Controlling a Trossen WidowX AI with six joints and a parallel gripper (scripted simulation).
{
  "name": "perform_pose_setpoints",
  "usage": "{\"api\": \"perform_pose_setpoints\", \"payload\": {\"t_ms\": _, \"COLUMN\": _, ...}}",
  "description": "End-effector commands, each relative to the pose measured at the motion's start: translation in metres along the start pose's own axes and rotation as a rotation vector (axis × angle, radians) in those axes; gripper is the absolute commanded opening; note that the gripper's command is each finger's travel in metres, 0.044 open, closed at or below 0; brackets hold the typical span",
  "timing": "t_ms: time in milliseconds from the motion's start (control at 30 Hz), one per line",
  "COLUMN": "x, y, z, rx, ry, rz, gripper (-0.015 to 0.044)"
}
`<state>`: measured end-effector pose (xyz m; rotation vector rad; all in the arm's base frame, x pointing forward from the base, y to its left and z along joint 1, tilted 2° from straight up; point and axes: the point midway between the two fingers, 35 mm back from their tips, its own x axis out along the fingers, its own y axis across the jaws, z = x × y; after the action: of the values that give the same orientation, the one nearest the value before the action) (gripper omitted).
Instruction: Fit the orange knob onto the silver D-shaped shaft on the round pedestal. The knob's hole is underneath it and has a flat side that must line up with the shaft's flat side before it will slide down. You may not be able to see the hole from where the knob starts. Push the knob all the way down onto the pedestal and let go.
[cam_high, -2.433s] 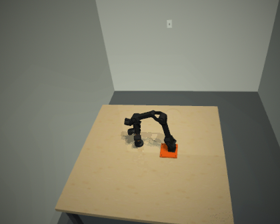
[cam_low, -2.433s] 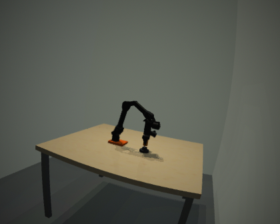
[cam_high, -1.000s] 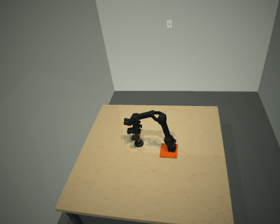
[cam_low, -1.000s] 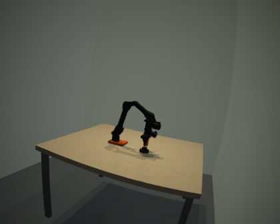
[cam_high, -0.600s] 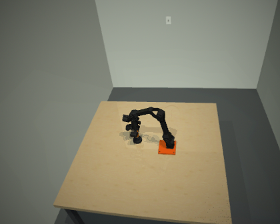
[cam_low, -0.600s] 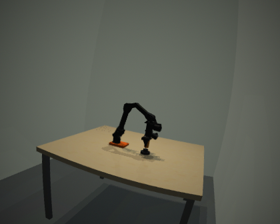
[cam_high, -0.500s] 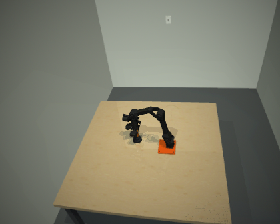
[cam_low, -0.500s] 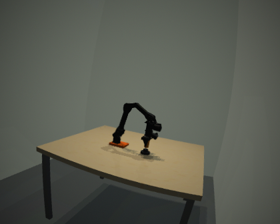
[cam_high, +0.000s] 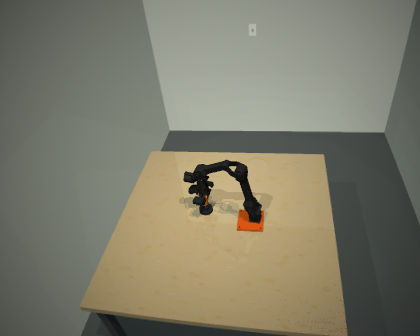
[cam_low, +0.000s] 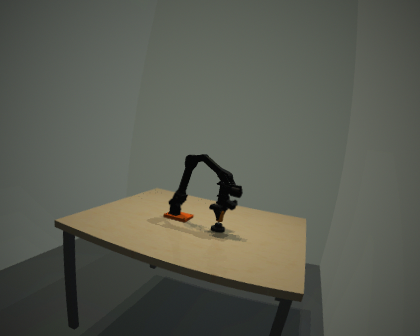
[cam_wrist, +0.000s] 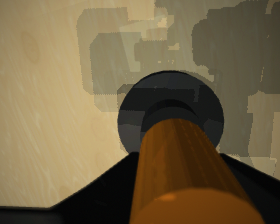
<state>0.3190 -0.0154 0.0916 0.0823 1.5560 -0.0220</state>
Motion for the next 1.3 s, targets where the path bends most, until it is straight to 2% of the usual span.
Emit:
{"api": "perform_pose_setpoints", "payload": {"t_ms": 0, "x": -0.0017, "y": -0.0003, "z": 0.0021, "rx": 0.009, "ry": -0.006, "rz": -0.003, "gripper": 0.0}}
{"api": "perform_pose_setpoints", "payload": {"t_ms": 967, "x": 0.0027, "y": -0.0004, "z": -0.0015, "rx": -0.034, "ry": -0.005, "rz": -0.003, "gripper": 0.0}}
{"api": "perform_pose_setpoints", "payload": {"t_ms": 1267, "x": 0.0031, "y": -0.0005, "z": -0.0015, "rx": 0.028, "ry": -0.006, "rz": -0.003, "gripper": 0.0}}
